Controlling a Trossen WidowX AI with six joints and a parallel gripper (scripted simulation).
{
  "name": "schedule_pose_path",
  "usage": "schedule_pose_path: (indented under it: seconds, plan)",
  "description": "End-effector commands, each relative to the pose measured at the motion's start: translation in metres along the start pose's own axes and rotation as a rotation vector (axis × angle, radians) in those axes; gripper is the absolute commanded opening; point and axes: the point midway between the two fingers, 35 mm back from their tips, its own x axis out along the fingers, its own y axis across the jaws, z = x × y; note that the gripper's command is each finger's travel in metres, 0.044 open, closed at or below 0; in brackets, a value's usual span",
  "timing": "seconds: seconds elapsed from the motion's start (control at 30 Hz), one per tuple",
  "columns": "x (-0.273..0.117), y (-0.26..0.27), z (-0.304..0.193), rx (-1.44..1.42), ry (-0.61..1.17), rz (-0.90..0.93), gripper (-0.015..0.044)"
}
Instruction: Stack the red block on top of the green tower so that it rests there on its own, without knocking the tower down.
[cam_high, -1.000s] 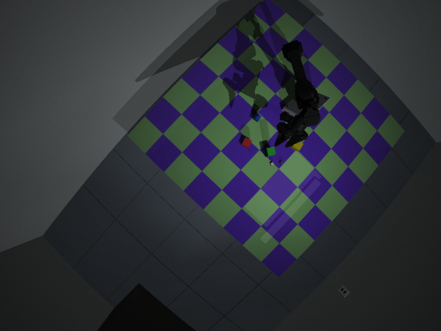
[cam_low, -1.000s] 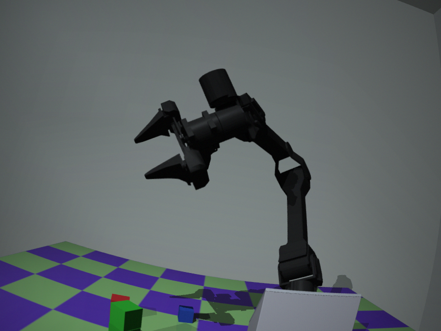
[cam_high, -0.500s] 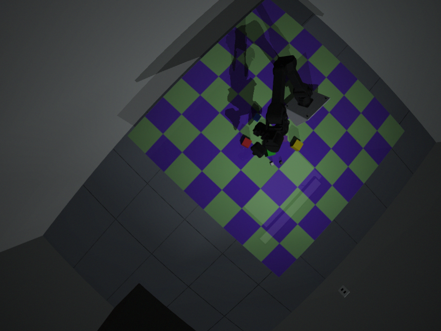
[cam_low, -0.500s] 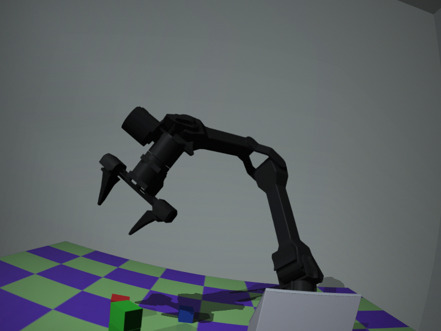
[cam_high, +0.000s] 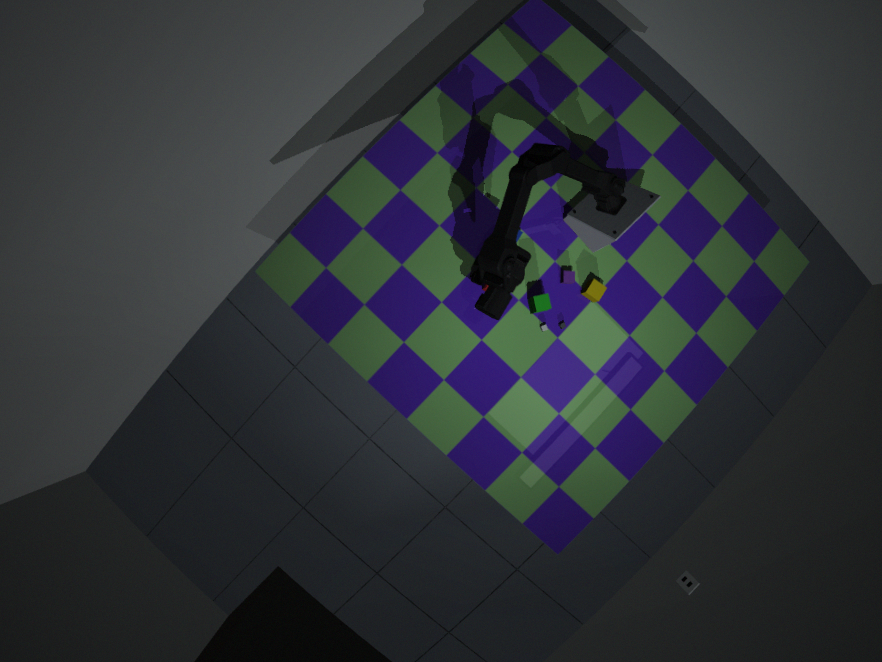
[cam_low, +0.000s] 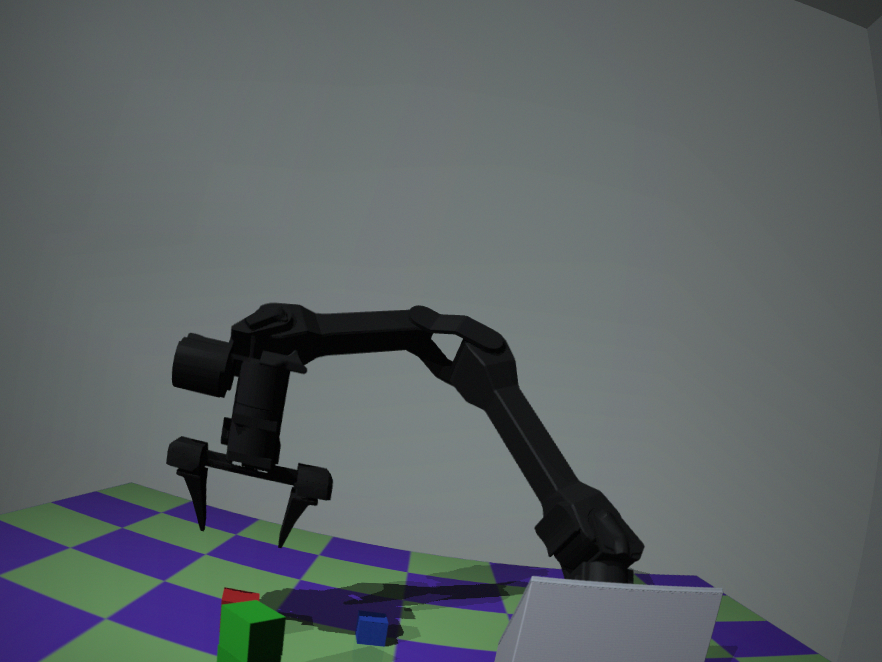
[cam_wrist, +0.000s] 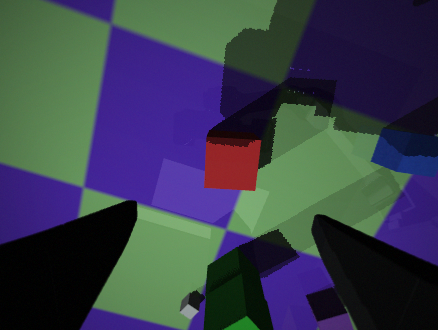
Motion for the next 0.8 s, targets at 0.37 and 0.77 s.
schedule_pose_path:
  seconds: [0.37,0.77]
  plan:
    - [0.043,-0.005,0.002,-0.027,0.010,-0.018,0.0440]
    - [0.065,-0.007,0.004,-0.026,0.008,-0.019,0.0440]
